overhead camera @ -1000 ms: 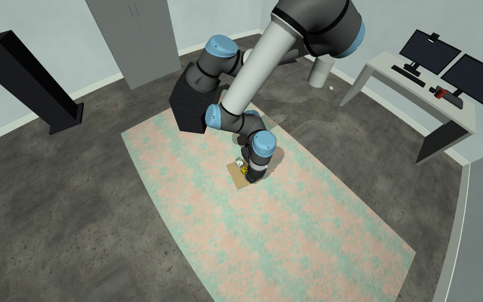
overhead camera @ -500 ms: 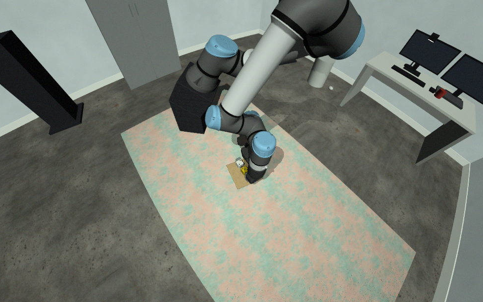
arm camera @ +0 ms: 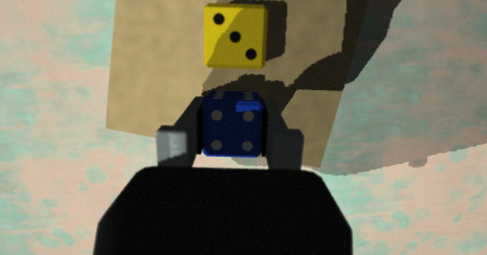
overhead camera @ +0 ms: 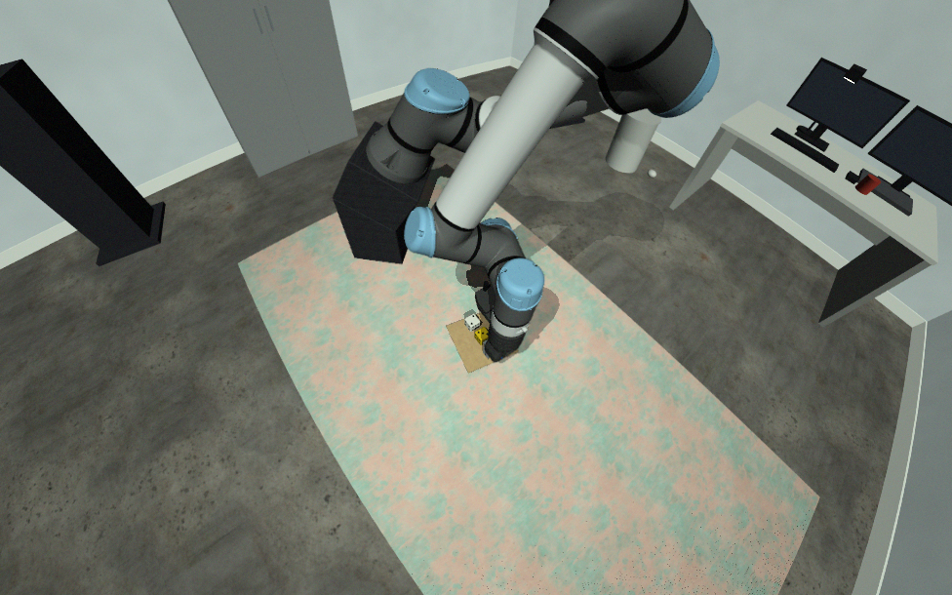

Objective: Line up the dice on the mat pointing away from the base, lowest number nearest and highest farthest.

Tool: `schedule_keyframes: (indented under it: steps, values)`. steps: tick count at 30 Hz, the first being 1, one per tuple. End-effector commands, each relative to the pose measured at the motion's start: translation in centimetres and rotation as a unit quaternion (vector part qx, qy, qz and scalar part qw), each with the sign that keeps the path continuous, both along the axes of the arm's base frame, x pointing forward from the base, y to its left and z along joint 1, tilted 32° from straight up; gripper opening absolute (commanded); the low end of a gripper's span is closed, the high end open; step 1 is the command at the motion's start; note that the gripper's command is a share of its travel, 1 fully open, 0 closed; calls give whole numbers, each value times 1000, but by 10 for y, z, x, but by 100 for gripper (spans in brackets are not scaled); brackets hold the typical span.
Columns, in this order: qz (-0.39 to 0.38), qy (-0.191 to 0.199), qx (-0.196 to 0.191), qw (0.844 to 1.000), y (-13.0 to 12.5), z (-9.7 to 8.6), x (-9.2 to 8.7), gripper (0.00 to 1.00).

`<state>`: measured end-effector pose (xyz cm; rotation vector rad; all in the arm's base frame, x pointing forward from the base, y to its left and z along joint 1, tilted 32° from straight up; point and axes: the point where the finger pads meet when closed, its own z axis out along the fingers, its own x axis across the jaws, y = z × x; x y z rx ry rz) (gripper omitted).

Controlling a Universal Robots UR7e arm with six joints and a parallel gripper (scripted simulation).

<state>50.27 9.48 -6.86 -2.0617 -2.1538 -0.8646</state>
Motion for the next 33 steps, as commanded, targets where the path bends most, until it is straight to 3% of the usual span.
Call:
schedule_keyframes:
  steps: [1,33]
  values:
    - [0,-1,0,1000,0,0,0,57]
    - [0,-1,0,1000,1,-3,2,57]
